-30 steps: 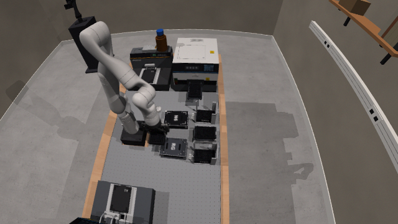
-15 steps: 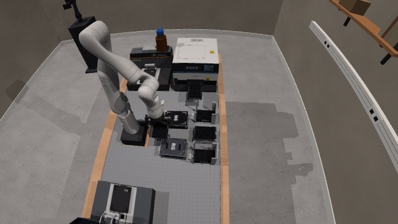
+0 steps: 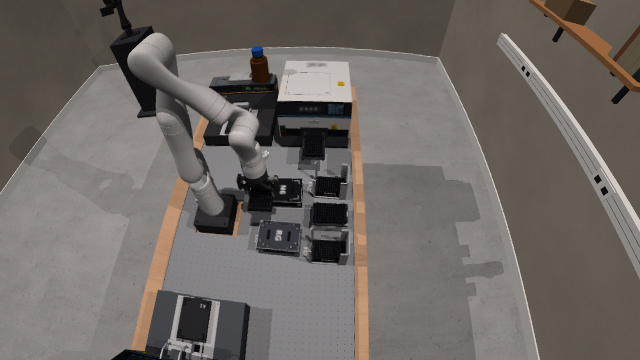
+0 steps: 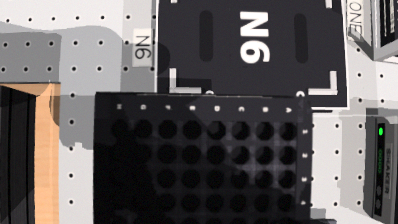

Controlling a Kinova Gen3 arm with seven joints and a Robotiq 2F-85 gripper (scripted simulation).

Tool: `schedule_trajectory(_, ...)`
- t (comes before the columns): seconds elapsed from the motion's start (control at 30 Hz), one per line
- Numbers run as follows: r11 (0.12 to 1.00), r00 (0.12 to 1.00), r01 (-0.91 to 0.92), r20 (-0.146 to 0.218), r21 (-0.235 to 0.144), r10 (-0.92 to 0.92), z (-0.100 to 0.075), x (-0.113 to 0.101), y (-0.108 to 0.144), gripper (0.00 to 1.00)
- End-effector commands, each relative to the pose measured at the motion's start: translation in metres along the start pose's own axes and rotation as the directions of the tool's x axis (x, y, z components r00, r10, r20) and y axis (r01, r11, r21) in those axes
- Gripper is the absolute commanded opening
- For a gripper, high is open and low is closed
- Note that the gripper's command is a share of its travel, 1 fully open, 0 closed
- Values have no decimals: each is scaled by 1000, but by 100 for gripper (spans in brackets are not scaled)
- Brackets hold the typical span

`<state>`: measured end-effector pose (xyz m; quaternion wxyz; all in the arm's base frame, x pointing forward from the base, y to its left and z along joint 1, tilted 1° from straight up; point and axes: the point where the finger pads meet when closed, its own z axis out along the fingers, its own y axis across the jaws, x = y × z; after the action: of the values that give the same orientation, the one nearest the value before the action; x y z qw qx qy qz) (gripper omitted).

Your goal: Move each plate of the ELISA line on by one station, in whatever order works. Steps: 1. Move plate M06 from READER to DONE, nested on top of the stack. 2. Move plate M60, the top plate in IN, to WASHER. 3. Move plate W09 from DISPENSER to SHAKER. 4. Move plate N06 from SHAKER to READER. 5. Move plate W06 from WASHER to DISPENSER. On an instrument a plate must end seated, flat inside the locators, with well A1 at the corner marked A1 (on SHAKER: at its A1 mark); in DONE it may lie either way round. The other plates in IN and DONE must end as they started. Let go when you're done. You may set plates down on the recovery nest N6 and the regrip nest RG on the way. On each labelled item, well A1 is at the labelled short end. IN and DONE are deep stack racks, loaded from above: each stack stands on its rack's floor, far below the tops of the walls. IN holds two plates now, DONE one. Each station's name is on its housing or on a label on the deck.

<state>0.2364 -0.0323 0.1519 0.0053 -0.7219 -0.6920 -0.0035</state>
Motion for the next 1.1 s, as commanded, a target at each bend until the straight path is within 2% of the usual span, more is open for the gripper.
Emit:
schedule_trajectory(0.0, 1000, 1000, -1, 2, -1, 1, 0, 14, 2, 94)
schedule_trajectory(0.27, 1000, 1000, -1, 2, -1, 1, 0, 37, 3, 94)
schedule_trajectory(0.33, 1000, 1000, -1, 2, -1, 1, 0, 37, 3, 94)
schedule_trajectory(0.77, 1000, 1000, -1, 2, -1, 1, 0, 80, 3, 94)
schedule_trajectory(0.9, 1000, 1000, -1, 2, -1, 1, 0, 83, 2, 94)
schedule_trajectory(1.07, 1000, 1000, -1, 2, -1, 1, 0, 99, -3, 94)
